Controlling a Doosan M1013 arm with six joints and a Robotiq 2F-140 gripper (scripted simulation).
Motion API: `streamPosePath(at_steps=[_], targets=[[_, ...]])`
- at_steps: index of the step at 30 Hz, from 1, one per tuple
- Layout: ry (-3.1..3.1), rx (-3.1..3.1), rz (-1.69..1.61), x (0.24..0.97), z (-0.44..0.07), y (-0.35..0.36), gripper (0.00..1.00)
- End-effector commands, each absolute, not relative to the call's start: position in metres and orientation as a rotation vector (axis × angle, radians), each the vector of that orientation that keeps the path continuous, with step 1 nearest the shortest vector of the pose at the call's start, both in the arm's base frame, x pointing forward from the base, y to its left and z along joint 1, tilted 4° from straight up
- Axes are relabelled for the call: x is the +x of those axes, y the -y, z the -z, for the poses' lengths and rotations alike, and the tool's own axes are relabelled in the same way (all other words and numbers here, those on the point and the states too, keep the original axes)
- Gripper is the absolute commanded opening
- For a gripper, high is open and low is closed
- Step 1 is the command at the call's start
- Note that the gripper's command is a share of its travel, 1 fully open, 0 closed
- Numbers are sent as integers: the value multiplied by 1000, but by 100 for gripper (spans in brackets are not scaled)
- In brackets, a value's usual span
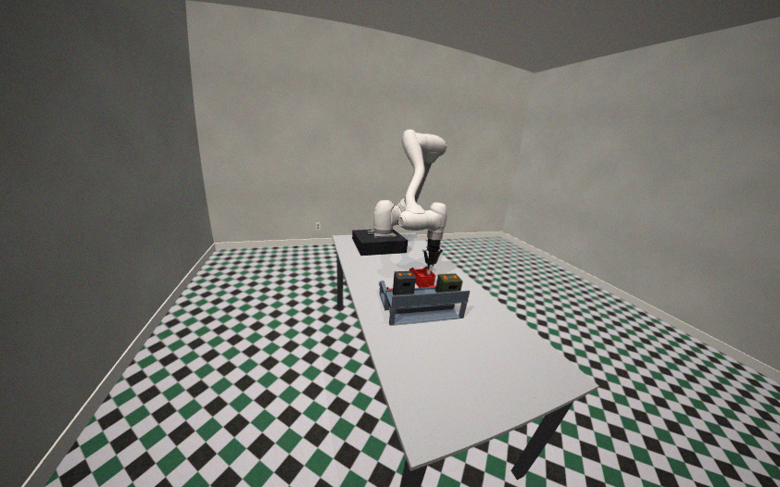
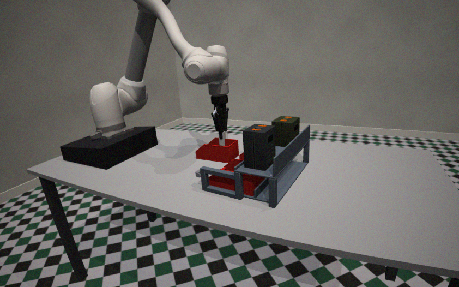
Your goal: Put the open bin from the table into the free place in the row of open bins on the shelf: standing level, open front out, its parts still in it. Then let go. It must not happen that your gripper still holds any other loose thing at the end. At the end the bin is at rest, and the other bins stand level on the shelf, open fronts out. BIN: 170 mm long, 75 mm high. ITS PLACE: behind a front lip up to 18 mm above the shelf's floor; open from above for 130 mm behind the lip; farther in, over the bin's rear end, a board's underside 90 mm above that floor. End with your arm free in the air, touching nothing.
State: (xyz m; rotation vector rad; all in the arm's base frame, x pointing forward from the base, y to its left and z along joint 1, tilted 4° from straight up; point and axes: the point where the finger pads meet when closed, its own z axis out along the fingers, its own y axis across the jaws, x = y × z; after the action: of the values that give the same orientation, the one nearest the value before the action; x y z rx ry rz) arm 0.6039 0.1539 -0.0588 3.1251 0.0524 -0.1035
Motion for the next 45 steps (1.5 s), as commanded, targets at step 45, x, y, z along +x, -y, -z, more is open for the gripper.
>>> streamPosePath(at_steps=[45], targets=[[-52,3125,103,606,32,-154,0]])
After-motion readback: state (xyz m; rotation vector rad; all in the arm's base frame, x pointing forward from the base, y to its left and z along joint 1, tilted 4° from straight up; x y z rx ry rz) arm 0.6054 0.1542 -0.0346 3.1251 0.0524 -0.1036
